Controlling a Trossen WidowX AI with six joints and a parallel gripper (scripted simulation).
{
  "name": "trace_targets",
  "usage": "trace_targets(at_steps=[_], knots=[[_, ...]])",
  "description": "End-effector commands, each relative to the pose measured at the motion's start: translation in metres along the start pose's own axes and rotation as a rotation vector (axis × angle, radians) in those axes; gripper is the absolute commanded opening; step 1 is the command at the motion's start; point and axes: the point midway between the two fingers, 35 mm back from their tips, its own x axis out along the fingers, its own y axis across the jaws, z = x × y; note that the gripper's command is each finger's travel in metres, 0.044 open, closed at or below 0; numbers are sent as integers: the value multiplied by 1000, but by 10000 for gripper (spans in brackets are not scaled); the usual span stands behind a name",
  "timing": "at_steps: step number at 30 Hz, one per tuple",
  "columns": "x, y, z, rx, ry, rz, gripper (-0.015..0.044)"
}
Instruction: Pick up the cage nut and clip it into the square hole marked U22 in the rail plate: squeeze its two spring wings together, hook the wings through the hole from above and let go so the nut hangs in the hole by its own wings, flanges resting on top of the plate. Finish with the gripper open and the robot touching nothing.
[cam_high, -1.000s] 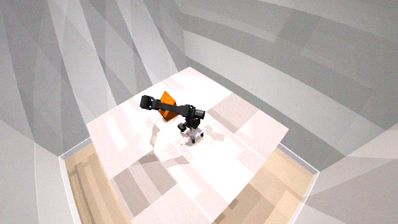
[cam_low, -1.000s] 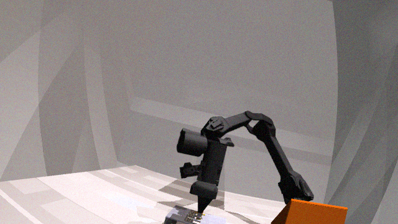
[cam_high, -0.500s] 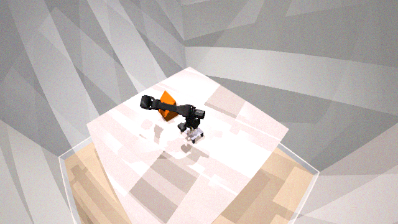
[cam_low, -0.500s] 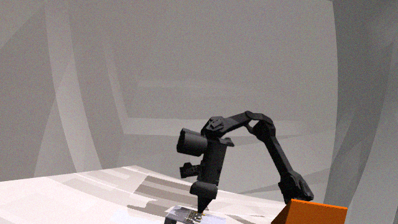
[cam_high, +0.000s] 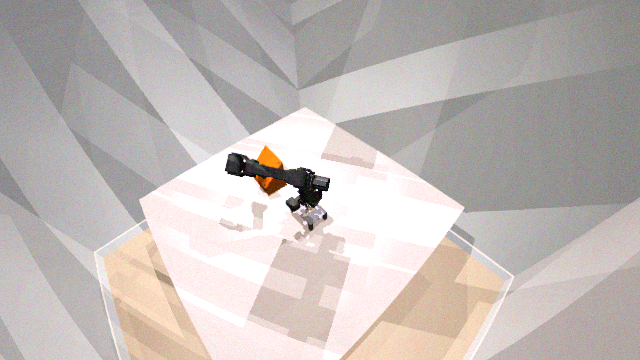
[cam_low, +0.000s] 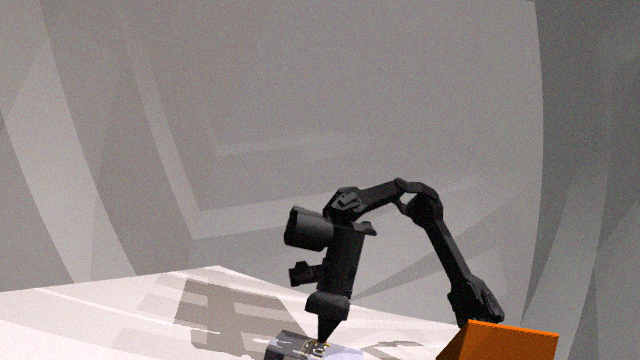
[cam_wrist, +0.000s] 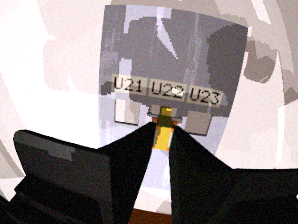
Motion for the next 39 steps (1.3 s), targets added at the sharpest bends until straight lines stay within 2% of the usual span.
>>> trace_targets(at_steps=[1,39], knots=[[-1,1,1,2,-2,-1,27],[-2,4,1,2,-2,-1,27]])
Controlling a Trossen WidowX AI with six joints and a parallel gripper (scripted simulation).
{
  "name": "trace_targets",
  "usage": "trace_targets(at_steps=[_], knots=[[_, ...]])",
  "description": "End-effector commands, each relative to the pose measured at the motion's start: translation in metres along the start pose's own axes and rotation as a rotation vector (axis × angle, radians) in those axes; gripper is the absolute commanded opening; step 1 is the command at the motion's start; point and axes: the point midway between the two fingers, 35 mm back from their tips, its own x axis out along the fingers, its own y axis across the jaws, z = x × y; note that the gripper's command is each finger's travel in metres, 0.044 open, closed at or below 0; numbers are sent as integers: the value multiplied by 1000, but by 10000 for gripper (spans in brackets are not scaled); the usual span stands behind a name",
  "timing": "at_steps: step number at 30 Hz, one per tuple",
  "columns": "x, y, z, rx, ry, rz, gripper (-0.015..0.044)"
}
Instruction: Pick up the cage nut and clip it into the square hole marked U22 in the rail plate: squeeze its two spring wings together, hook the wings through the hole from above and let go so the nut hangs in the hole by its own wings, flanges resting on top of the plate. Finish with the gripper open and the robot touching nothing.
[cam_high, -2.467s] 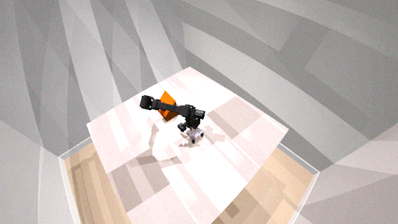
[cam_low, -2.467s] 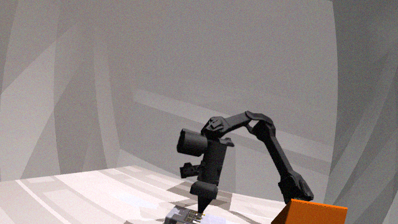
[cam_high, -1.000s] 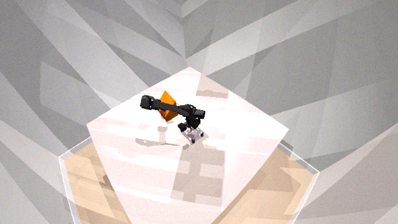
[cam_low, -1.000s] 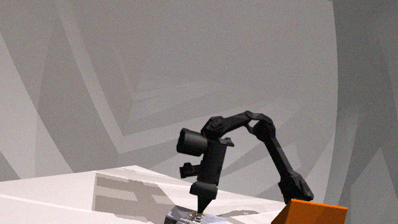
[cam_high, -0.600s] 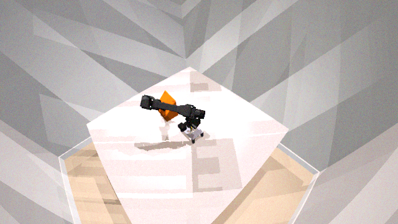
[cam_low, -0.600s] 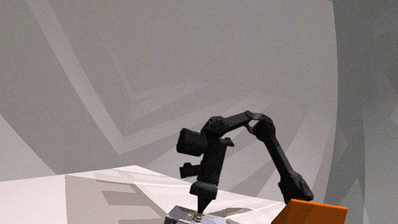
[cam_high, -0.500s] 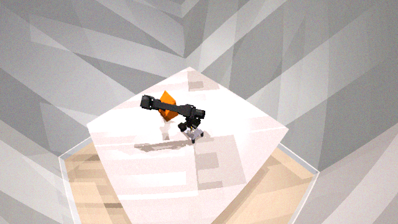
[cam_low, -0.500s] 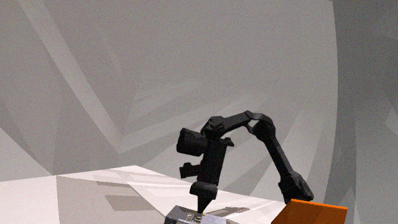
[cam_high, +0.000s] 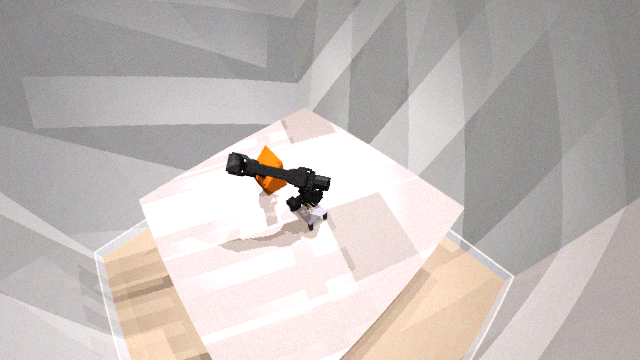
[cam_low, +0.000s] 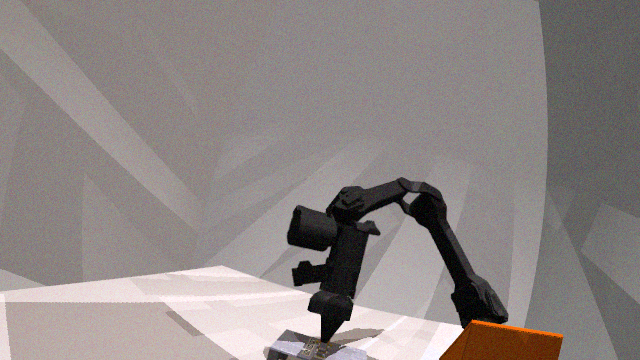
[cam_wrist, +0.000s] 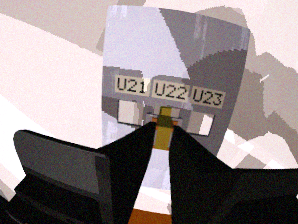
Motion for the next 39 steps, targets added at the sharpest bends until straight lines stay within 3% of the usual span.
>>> trace_targets(at_steps=[1,39], knots=[[-1,1,0,2,-1,1,27],[0,-1,1,2,-2,53,27]])
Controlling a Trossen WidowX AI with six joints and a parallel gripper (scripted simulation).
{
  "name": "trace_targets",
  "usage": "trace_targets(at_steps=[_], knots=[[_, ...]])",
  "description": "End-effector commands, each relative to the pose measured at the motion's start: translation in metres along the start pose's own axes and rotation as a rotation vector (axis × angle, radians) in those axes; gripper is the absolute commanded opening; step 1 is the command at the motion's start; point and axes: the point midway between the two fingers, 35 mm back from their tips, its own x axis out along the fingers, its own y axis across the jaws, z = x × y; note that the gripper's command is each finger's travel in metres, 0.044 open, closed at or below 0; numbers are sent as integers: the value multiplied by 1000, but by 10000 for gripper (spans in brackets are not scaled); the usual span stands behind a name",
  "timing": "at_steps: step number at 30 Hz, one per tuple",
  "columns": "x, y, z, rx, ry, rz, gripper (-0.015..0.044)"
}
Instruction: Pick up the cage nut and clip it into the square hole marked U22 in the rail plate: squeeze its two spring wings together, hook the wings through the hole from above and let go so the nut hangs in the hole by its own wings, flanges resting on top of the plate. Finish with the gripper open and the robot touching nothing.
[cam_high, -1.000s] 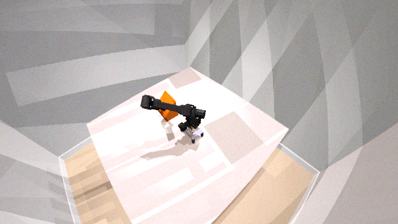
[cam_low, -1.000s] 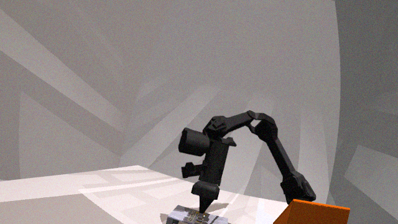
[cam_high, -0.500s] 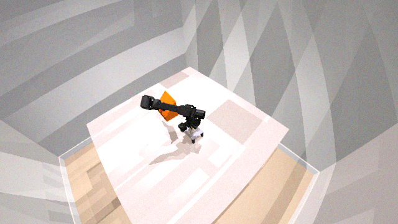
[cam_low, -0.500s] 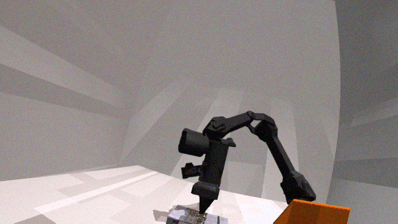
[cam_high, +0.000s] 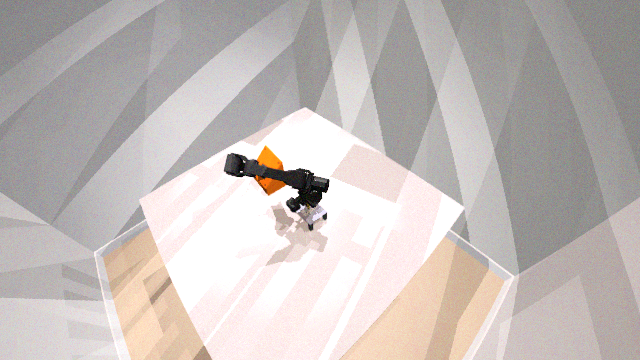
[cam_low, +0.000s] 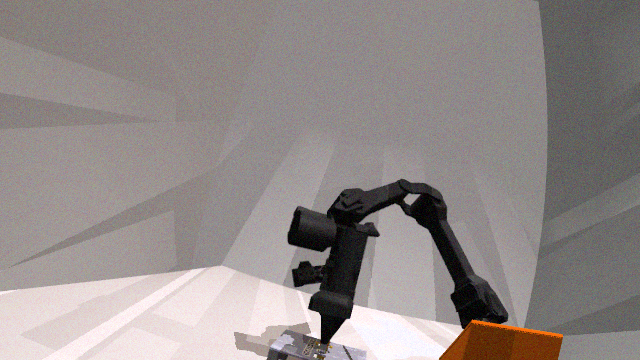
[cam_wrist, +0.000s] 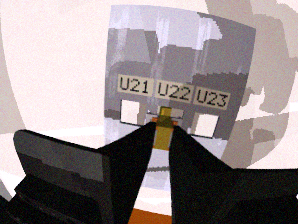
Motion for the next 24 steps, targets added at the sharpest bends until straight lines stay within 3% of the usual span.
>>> trace_targets(at_steps=[1,24], knots=[[-2,-1,1,2,-6,8,27],[-1,-2,1,1,-6,39,27]])
